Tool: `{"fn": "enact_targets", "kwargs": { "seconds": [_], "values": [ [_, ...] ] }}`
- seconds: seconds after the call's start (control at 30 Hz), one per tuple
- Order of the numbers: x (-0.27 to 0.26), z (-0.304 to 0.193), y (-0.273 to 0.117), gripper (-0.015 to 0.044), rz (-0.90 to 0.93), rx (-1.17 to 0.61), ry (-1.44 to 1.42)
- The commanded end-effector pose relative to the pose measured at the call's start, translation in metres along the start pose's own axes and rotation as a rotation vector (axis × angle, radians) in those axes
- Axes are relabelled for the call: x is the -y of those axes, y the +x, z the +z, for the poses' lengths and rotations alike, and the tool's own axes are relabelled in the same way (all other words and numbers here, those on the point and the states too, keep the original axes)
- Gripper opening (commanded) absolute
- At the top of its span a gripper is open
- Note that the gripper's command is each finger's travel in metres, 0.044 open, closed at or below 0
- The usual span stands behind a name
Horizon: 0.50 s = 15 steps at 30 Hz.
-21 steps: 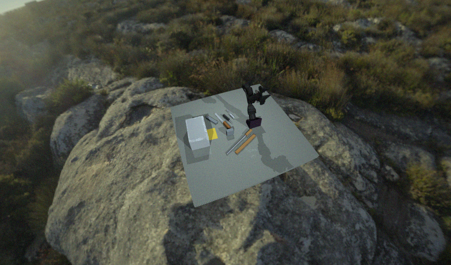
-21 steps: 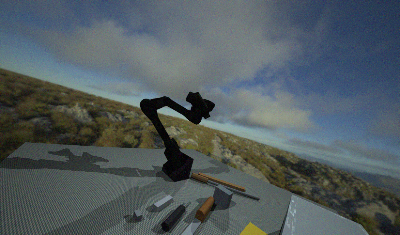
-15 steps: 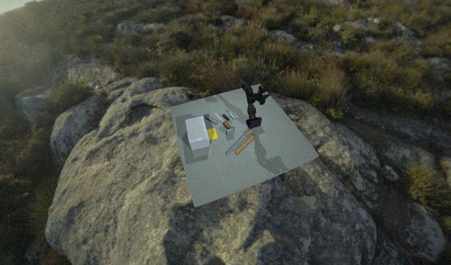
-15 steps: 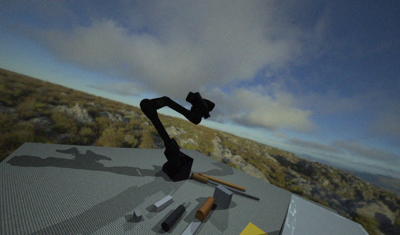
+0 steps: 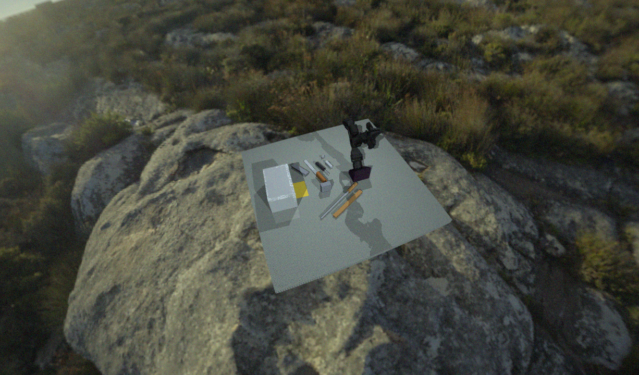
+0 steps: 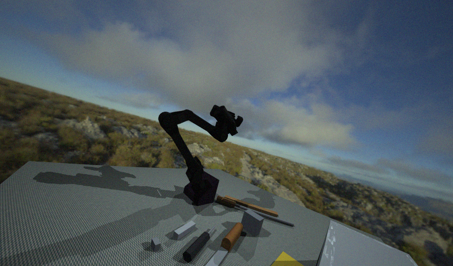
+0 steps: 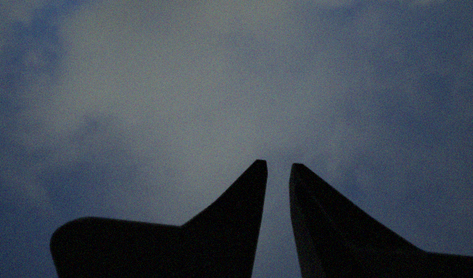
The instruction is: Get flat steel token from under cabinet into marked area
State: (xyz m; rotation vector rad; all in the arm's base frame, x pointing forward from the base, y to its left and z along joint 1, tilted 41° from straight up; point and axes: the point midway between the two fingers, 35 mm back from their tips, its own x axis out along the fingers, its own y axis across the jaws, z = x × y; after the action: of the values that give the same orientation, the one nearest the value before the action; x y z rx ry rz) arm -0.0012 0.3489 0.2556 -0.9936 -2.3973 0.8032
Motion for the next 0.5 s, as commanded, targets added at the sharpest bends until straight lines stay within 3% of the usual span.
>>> {"fn": "enact_targets", "kwargs": {
  "seconds": [0.0, 0.47],
  "values": [
    [-0.0019, 0.0082, -0.0046, 0.0, 0.003, 0.005, 0.013],
    [-0.001, 0.0044, -0.0028, 0.0, 0.002, 0.0, 0.002]
  ]
}}
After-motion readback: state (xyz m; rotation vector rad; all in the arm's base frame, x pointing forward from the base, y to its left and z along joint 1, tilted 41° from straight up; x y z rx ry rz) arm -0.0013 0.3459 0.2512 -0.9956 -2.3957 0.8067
